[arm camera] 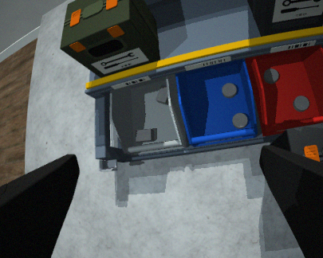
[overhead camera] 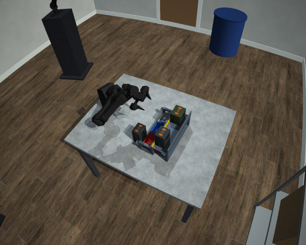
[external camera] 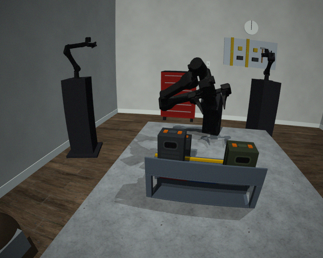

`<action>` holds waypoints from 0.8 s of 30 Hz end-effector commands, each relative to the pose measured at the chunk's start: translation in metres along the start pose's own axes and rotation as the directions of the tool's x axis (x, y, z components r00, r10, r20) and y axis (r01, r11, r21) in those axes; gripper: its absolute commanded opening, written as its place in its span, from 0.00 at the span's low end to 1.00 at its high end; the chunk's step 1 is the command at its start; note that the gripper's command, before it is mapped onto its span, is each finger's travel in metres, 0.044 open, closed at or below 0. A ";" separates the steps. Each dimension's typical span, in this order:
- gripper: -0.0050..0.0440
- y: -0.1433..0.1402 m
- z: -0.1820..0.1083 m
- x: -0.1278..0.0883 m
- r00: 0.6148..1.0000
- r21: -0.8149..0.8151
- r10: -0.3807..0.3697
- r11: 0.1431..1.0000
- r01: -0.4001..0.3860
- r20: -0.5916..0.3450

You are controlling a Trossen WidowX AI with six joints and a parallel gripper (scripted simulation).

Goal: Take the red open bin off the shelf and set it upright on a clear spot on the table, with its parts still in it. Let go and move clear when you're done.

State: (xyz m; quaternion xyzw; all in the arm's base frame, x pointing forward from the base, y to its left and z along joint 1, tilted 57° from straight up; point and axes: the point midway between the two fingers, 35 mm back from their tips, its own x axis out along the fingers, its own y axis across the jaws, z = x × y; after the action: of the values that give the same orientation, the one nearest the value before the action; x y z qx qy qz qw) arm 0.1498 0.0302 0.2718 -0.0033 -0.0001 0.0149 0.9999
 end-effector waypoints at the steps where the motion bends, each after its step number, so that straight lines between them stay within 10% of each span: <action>1: 1.00 -0.006 -0.003 -0.055 0.998 0.000 -0.032 0.999 0.032 0.050; 2: 1.00 -0.006 -0.003 -0.055 0.998 0.000 -0.032 0.999 0.032 0.050; 3: 1.00 -0.001 0.000 -0.011 1.000 -0.002 -0.006 1.000 0.006 0.010; 7: 1.00 -0.006 -0.003 -0.055 0.998 0.000 -0.032 0.999 0.032 0.050; 19: 1.00 -0.006 -0.003 -0.055 0.998 0.000 -0.032 0.999 0.032 0.050; 20: 1.00 -0.009 0.002 0.001 1.000 0.042 -0.024 0.999 0.024 -0.008; 24: 1.00 -0.049 0.005 0.007 0.992 0.219 -0.115 0.968 0.124 -0.053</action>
State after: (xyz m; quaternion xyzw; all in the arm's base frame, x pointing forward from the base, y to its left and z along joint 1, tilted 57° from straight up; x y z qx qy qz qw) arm 0.1515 0.0088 0.2736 0.0512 -0.0016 -0.0328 0.9982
